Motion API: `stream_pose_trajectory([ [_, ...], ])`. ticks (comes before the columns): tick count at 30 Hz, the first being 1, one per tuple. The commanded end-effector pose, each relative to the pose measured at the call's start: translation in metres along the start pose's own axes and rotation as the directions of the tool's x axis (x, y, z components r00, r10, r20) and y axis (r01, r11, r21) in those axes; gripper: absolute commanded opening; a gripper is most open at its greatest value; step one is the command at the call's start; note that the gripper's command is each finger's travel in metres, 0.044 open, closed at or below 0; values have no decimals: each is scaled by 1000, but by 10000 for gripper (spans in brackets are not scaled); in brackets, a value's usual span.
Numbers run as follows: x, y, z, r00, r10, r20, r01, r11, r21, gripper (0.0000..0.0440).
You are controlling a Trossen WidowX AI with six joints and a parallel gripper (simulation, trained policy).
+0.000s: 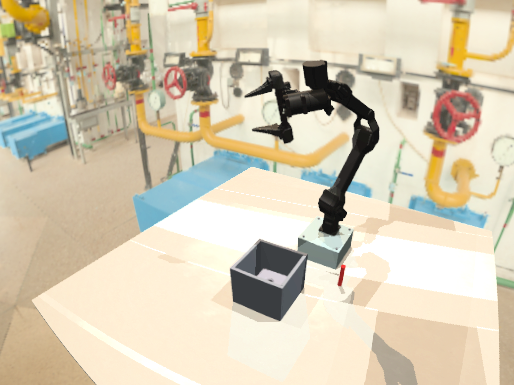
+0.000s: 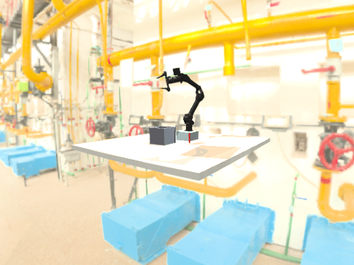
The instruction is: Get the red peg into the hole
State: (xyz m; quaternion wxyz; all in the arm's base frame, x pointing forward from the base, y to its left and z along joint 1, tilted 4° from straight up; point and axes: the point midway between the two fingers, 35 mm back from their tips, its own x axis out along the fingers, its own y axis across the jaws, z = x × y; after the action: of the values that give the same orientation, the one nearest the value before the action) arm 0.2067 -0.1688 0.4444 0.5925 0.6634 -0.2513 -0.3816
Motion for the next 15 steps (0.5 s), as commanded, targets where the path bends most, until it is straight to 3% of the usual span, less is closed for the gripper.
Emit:
stream_pose_trajectory([
  [1,0,-8,-14,998,-26,-57,28,999,33,440],
  [15,-14,-48,-81,935,-161,-317,212,968,133,440],
])
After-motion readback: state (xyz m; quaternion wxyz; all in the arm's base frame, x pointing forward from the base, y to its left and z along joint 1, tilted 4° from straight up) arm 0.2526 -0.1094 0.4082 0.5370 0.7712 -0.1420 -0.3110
